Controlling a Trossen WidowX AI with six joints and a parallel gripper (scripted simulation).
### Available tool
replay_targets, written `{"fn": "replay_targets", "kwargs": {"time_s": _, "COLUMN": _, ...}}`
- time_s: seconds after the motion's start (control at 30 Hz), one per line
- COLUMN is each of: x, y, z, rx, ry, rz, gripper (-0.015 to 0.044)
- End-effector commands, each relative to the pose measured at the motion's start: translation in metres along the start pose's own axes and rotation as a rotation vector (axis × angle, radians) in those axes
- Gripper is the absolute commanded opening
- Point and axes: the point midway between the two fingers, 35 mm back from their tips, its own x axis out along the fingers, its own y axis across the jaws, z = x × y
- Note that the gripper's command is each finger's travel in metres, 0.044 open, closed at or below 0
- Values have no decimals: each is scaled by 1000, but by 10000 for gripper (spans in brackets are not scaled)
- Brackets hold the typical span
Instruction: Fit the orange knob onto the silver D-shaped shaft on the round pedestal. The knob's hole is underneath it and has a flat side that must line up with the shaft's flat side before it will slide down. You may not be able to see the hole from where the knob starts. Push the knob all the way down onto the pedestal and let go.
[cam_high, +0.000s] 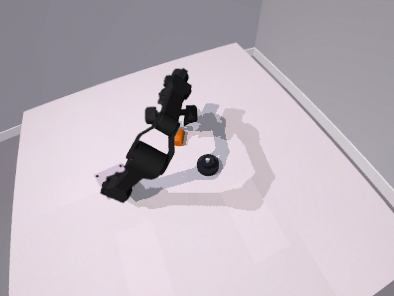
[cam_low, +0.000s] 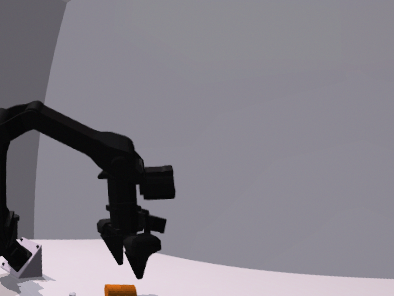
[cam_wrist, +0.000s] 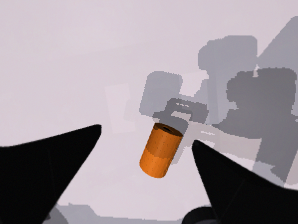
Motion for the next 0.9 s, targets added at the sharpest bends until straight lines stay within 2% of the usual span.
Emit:
{"fn": "replay_targets", "kwargs": {"time_s": 0.0, "x": -21, "y": -13, "z": -20, "rx": 182, "ry": 166, "rz": -114, "gripper": 440}}
{"fn": "replay_targets", "kwargs": {"time_s": 0.27, "x": -20, "y": -13, "z": -21, "rx": 182, "ry": 166, "rz": -114, "gripper": 440}}
{"fn": "replay_targets", "kwargs": {"time_s": 0.43, "x": 3, "y": -16, "z": -25, "rx": 183, "ry": 167, "rz": -115, "gripper": 440}}
{"fn": "replay_targets", "kwargs": {"time_s": 0.87, "x": 20, "y": -18, "z": -28, "rx": 183, "ry": 167, "rz": -115, "gripper": 440}}
